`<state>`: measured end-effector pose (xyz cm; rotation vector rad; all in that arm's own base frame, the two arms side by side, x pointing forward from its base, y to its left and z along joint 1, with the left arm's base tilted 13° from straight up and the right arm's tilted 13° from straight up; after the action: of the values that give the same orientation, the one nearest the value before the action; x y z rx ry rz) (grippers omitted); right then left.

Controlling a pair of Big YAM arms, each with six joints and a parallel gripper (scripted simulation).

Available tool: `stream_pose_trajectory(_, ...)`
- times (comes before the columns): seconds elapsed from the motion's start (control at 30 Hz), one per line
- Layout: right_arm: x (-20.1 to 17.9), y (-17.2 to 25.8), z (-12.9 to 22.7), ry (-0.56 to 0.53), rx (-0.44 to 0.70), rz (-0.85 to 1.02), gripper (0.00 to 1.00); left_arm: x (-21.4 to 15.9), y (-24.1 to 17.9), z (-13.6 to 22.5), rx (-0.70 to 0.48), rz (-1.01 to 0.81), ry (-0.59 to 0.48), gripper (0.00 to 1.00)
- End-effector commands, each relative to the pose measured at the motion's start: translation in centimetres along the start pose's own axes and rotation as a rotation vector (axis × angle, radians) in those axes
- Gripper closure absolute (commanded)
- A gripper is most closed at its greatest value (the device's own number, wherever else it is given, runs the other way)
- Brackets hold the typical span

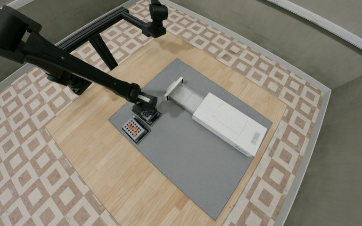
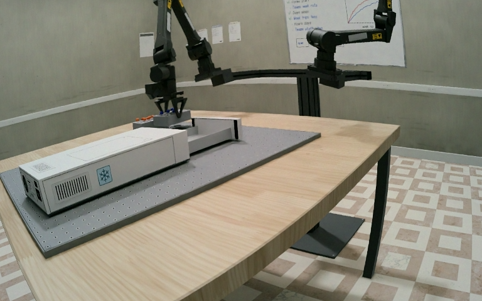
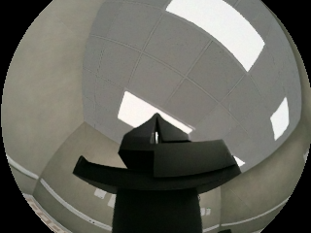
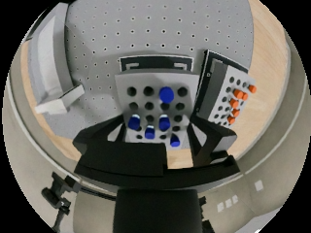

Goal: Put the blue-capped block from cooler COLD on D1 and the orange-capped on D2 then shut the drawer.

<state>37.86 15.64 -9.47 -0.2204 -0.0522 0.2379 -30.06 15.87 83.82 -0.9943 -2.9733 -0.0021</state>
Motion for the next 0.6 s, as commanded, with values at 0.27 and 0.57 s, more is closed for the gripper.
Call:
stream_pose_trajectory(0.27, 3.86, 0.34, 2.17, -0.088, 0.019, -0.004, 1.00, -2.17, 0.46, -0.79, 0.004, 0.002, 0.035, 1.00)
stream_pose_trajectory(0.57, 3.67, 0.42, 1.65, -0.075, 0.016, -0.001, 1.00, -2.17, 0.46, -0.79, 0.004, 0.002, 0.035, 1.00)
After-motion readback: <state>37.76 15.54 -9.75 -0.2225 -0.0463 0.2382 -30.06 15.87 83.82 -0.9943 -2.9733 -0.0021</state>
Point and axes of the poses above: on each arm, the point where the finger pads meet when closed, its own z axis back along the fingers, its own y axis across the jaws, x = y × z, the point moved 4 cm from there along z, back along the fingers, and after that the axes turned 9 degrees about z, right-handed, at the moved point
